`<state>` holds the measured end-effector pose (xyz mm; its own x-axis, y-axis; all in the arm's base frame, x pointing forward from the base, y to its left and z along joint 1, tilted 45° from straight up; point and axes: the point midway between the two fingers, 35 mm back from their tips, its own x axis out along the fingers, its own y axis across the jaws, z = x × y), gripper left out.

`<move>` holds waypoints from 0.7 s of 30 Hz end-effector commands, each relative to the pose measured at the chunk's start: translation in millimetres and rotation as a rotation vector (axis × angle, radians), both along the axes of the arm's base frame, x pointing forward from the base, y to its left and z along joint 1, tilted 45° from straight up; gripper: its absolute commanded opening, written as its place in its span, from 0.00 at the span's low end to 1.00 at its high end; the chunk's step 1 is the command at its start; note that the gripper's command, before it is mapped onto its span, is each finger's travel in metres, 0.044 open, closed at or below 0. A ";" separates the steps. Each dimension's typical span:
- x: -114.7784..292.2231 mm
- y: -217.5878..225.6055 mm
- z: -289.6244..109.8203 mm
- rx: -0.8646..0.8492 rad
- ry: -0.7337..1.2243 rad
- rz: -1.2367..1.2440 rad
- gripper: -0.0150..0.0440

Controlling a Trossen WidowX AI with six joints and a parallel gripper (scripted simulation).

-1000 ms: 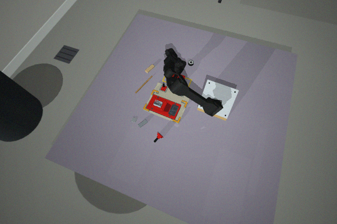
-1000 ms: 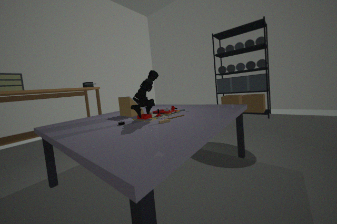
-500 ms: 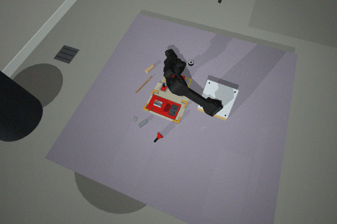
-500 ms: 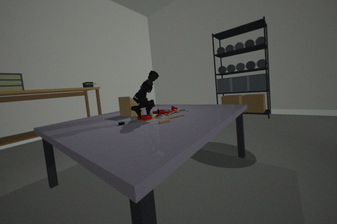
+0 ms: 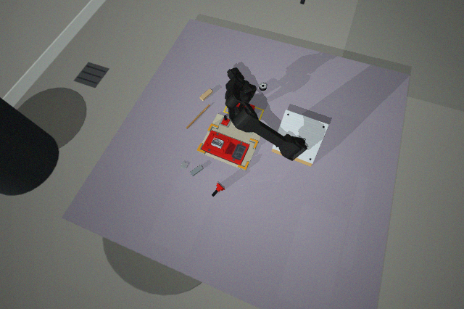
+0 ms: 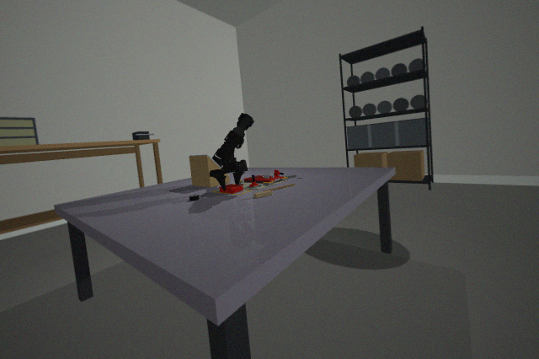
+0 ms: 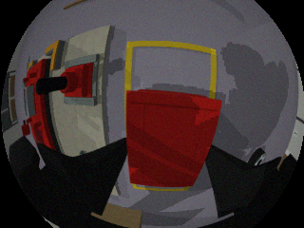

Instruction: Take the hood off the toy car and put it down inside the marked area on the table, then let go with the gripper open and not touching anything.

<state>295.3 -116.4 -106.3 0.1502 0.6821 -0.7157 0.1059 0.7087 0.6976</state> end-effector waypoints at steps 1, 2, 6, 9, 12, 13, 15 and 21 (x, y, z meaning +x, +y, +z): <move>-0.2 -2.6 2.2 -0.001 0.000 0.000 1.00; -0.5 -6.4 5.6 -0.001 0.000 0.000 1.00; -5.8 -34.4 33.0 -0.001 0.000 -0.001 1.00; -11.5 -51.3 52.1 0.001 -0.001 -0.001 1.00; -11.5 -51.3 52.1 0.001 -0.001 -0.001 1.00; -11.5 -51.3 52.1 0.001 -0.001 -0.001 1.00; -11.5 -51.3 52.1 0.001 -0.001 -0.001 1.00; -11.5 -51.3 52.1 0.001 -0.001 -0.001 1.00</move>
